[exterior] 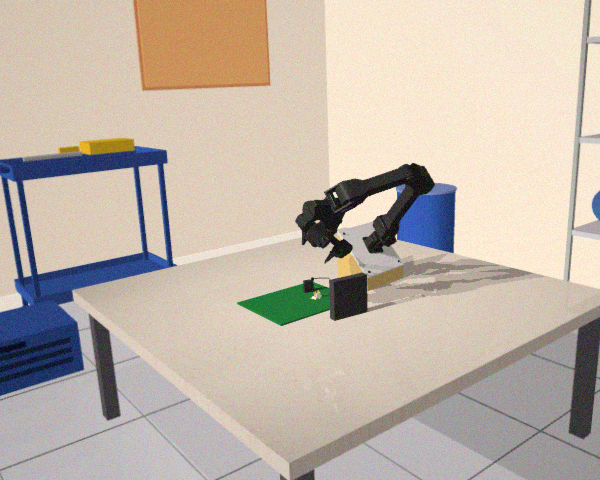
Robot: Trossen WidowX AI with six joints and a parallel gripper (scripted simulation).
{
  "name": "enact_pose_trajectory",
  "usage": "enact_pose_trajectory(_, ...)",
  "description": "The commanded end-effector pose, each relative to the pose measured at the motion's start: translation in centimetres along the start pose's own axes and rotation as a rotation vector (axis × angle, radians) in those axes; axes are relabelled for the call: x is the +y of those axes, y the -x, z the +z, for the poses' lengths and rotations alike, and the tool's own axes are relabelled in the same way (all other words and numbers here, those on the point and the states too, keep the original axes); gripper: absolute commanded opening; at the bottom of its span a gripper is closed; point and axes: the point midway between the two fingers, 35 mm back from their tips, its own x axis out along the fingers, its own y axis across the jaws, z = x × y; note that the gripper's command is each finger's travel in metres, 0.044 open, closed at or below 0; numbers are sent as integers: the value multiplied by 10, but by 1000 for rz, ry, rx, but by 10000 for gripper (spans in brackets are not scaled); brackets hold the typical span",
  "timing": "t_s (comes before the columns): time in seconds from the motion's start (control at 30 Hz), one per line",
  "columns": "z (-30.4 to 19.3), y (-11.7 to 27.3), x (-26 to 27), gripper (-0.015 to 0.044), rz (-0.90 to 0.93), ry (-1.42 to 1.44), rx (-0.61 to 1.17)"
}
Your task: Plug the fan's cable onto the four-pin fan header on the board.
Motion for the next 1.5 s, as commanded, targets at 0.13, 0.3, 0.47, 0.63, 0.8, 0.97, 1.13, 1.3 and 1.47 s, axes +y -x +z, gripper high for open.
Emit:
enact_pose_trajectory(0.13,-47,-43,-62,440,384,-441,83)
enact_pose_trajectory(0.3,-70,-58,-85,440,581,-664,70)
enact_pose_trajectory(0.47,-68,-66,-81,440,580,-664,69)
enact_pose_trajectory(0.63,-58,-113,-53,440,580,-664,68)
enact_pose_trajectory(0.8,-57,-142,-31,440,585,-663,69)
enact_pose_trajectory(0.97,-57,-144,-30,440,585,-663,69)
enact_pose_trajectory(1.13,-56,-151,-26,440,584,-663,69)
enact_pose_trajectory(1.3,-54,-158,-22,440,584,-663,68)
enact_pose_trajectory(1.47,-53,-165,-17,440,584,-663,68)
